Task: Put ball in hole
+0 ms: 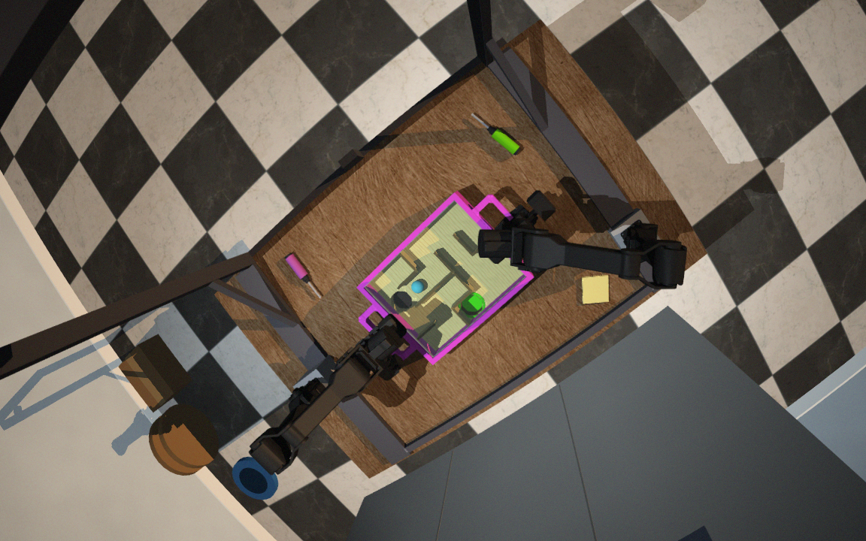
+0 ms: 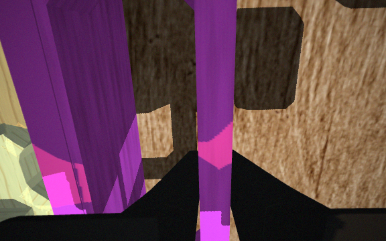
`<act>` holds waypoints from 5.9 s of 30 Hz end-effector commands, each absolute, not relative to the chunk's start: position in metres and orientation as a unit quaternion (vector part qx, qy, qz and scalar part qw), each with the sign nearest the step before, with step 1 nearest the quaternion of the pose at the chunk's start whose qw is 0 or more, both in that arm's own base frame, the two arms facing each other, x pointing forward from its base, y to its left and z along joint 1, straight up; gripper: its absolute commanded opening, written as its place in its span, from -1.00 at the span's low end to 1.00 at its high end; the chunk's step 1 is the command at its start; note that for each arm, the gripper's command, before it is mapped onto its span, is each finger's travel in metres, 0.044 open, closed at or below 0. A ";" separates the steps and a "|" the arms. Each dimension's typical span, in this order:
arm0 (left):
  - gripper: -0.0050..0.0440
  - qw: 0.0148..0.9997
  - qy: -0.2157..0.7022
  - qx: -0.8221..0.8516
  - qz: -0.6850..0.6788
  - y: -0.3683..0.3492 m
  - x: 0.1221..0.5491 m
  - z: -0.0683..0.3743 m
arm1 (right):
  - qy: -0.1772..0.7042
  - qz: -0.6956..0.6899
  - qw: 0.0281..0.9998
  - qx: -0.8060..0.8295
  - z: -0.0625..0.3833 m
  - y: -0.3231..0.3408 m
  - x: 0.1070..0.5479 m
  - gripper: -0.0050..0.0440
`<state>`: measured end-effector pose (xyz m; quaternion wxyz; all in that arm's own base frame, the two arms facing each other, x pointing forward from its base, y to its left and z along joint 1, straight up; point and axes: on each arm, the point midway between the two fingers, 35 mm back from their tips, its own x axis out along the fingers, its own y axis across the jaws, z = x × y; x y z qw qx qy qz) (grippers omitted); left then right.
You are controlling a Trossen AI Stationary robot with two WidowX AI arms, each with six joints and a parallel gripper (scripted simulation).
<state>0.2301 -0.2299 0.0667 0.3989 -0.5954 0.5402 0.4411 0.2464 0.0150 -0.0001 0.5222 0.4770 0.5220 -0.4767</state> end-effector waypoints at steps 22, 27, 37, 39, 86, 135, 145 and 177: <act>-1.00 0.397 0.543 -0.607 0.423 -0.236 0.233 0.085 | 0.513 -0.465 0.532 0.487 0.014 0.016 0.255 -1.00; -1.00 0.397 0.543 -0.607 0.424 -0.236 0.233 0.087 | 0.513 -0.464 0.533 0.487 0.015 0.016 0.255 -1.00; -1.00 0.397 0.543 -0.606 0.424 -0.238 0.233 0.088 | 0.513 -0.463 0.533 0.488 0.016 0.017 0.255 -1.00; -1.00 0.397 0.543 -0.606 0.424 -0.238 0.233 0.088 | 0.513 -0.463 0.533 0.488 0.016 0.017 0.255 -1.00; -1.00 0.394 0.546 -0.602 0.430 -0.236 0.234 0.105 | 0.512 -0.468 0.533 0.486 0.030 0.016 0.247 -1.00; -1.00 0.388 0.551 -0.618 0.405 -0.235 0.233 0.110 | 0.525 -0.461 0.520 0.491 0.032 0.013 0.248 -1.00; -1.00 0.369 0.564 -0.609 0.418 -0.233 0.236 0.114 | 0.519 -0.445 0.524 0.507 0.023 0.014 0.246 -1.00; -1.00 0.383 0.555 -0.610 0.416 -0.233 0.232 0.112 | 0.516 -0.457 0.528 0.496 0.028 0.014 0.248 -1.00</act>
